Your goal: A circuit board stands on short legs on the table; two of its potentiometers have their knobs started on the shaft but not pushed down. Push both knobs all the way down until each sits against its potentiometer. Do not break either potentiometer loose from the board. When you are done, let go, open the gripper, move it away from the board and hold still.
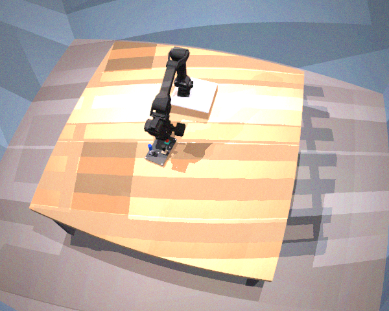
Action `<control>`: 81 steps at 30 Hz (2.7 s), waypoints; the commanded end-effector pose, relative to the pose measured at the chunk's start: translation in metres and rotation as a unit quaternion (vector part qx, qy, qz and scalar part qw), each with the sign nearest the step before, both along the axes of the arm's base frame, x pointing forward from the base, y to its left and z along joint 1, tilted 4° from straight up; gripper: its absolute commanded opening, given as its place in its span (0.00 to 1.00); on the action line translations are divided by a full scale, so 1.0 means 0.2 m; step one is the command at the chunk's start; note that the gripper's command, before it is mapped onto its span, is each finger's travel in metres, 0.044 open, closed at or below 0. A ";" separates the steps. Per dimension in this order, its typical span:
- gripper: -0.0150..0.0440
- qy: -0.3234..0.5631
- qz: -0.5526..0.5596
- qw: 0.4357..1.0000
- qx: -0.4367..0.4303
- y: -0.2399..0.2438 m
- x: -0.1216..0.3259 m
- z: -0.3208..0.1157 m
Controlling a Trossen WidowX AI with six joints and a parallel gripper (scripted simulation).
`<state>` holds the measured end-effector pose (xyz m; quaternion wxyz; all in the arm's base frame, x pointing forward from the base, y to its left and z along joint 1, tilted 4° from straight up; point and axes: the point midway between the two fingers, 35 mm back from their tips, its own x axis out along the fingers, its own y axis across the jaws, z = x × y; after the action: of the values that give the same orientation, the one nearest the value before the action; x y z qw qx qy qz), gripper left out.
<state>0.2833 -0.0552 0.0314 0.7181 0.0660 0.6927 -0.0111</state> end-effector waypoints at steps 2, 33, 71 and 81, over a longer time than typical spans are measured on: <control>0.25 0.001 -0.003 1.000 -0.003 0.00 0.00 -0.01; 0.25 0.001 -0.003 1.000 -0.003 0.00 0.00 -0.03; 0.25 0.001 -0.003 1.000 -0.003 0.00 0.00 -0.06; 0.25 0.001 -0.003 1.000 -0.003 0.00 0.00 -0.06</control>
<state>0.2823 -0.0547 0.0269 0.7193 0.0654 0.6915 -0.0123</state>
